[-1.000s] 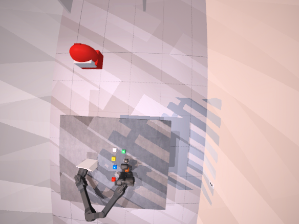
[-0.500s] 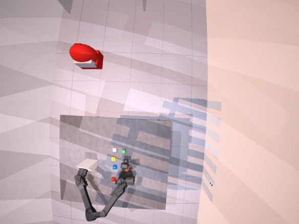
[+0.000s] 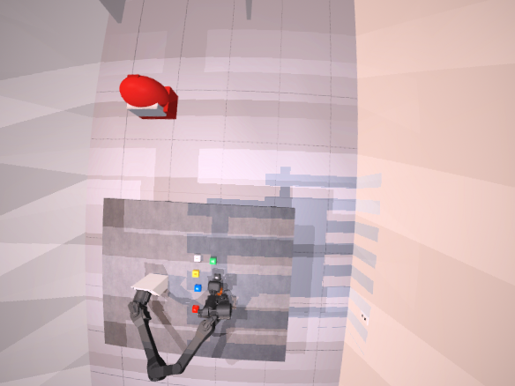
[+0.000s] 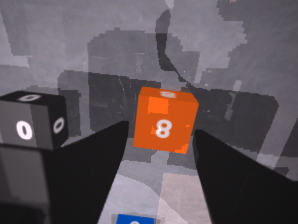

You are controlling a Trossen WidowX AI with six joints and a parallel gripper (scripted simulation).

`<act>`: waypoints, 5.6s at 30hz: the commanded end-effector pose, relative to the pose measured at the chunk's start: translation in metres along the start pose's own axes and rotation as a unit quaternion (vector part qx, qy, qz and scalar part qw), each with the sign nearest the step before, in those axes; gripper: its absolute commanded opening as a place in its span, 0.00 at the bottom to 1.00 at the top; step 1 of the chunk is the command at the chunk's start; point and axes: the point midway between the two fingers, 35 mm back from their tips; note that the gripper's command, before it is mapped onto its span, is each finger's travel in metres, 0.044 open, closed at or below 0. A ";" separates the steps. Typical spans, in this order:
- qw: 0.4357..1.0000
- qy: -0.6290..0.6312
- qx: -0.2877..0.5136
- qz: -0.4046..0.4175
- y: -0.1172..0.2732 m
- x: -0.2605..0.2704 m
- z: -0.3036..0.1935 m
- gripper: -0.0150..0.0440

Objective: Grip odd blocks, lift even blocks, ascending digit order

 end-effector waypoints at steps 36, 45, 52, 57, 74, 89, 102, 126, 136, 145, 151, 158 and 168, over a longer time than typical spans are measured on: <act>1.000 0.002 0.000 -0.001 0.014 0.000 0.000 0.46; 1.000 0.002 0.000 -0.001 0.014 0.000 0.000 0.46; 1.000 0.002 0.000 -0.001 0.012 0.000 0.000 0.46; 1.000 0.002 0.000 -0.001 0.005 0.000 0.000 0.46; 1.000 0.002 0.000 -0.001 -0.001 0.000 0.000 0.59; 1.000 0.002 0.000 0.000 0.036 0.000 0.000 0.93; 1.000 0.003 0.000 0.001 0.117 0.001 0.000 0.49; 1.000 0.002 0.000 0.006 0.119 0.173 -0.030 0.46; 1.000 0.002 0.000 0.004 0.041 0.173 -0.029 0.72; 1.000 0.002 0.000 0.004 0.032 0.173 -0.029 0.93; 1.000 0.002 -0.001 0.004 0.023 0.173 -0.029 0.93; 1.000 0.002 0.000 0.004 0.011 0.173 -0.029 0.93; 1.000 0.002 0.000 0.003 0.001 0.173 -0.029 0.84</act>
Point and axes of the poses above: the point midway between the two fingers, 35 mm back from their tips, its own y axis back along the fingers, its own x axis across the jaws, z = x × y, and after that the axes turned 1 degree about -y, right-handed
